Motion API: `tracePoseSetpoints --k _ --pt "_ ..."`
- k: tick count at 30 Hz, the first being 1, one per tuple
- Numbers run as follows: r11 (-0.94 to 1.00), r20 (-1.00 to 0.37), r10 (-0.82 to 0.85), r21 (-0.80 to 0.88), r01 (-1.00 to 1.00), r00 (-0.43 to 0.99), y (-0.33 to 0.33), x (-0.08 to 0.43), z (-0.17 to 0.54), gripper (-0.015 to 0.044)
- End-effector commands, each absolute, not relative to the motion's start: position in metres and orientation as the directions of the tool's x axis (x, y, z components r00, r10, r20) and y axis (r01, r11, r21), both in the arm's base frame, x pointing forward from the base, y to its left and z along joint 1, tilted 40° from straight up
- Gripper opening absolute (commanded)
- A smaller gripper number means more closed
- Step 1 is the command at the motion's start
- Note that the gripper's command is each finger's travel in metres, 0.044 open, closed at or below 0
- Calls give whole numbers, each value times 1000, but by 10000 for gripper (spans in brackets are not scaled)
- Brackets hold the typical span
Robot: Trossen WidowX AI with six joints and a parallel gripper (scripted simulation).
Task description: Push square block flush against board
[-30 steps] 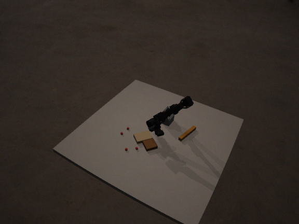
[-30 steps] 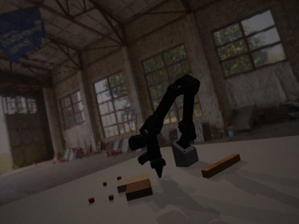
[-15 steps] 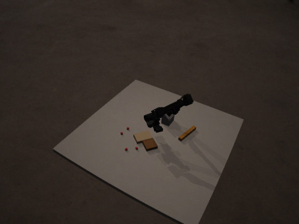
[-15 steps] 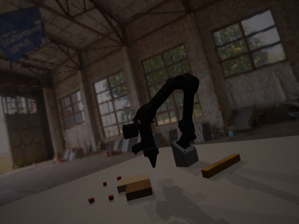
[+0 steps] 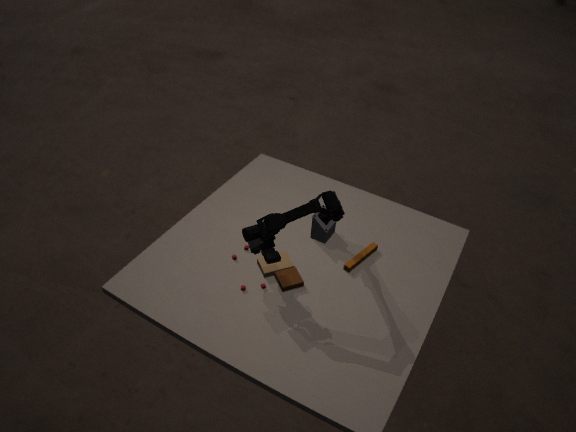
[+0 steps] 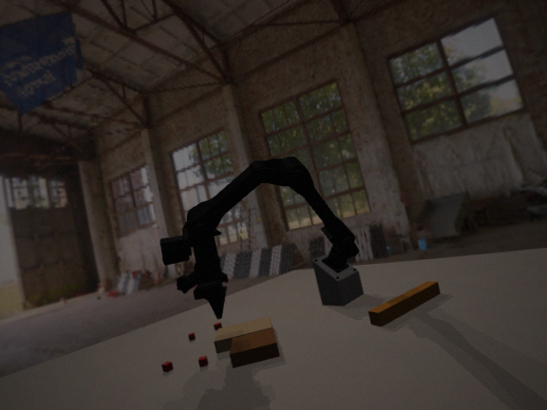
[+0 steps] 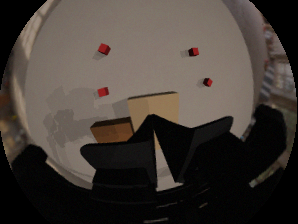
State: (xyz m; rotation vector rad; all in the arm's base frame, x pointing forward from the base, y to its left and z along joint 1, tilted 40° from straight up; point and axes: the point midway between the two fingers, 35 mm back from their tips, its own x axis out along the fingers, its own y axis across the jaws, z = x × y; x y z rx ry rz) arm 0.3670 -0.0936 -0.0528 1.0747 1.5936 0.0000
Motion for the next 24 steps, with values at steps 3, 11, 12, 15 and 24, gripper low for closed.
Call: tracePoseSetpoints --k 3,11,12,15,24 --pt "579 -775 629 523 625 65 -118 394 -81 0" --pt "577 -772 632 525 625 65 -87 401 -124 0" --pt "577 -772 632 525 625 65 -85 401 -127 0" --pt "577 -772 632 525 625 65 -85 401 -127 0" --pt "577 -772 632 525 625 65 -82 395 -124 0"
